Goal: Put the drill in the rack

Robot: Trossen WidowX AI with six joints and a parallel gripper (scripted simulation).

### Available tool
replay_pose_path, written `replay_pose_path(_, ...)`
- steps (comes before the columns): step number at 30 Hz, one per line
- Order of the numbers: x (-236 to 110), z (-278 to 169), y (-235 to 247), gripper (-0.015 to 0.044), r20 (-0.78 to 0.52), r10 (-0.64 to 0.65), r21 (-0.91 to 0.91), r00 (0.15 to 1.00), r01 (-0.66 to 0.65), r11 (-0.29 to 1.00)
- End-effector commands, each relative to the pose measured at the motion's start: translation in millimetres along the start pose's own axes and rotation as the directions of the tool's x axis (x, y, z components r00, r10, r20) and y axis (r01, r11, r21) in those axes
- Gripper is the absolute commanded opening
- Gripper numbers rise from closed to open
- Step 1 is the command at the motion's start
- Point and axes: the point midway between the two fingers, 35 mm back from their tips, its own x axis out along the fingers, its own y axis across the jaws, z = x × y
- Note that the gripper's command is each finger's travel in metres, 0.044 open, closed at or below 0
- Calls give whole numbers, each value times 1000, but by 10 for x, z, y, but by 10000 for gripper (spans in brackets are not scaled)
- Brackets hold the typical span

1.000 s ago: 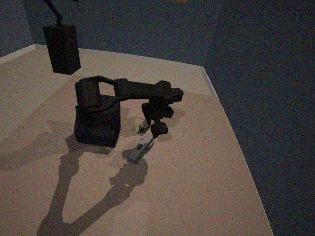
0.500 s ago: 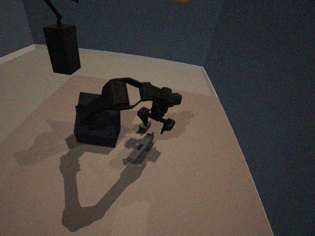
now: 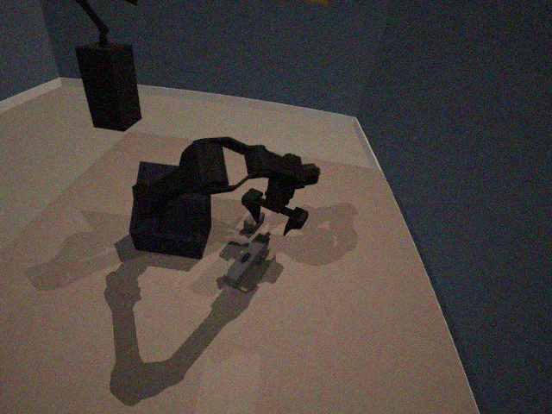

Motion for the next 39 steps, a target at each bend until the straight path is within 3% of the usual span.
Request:
replay_pose_path(1,65,-24,5,440,-4,4,-3,1000,-4,1000)
replay_pose_path(33,494,-159,14,440,-8,3,-3,1000,-4,1000)
replay_pose_path(39,467,-135,-1,282,0,2,1,1000,-2,1000)
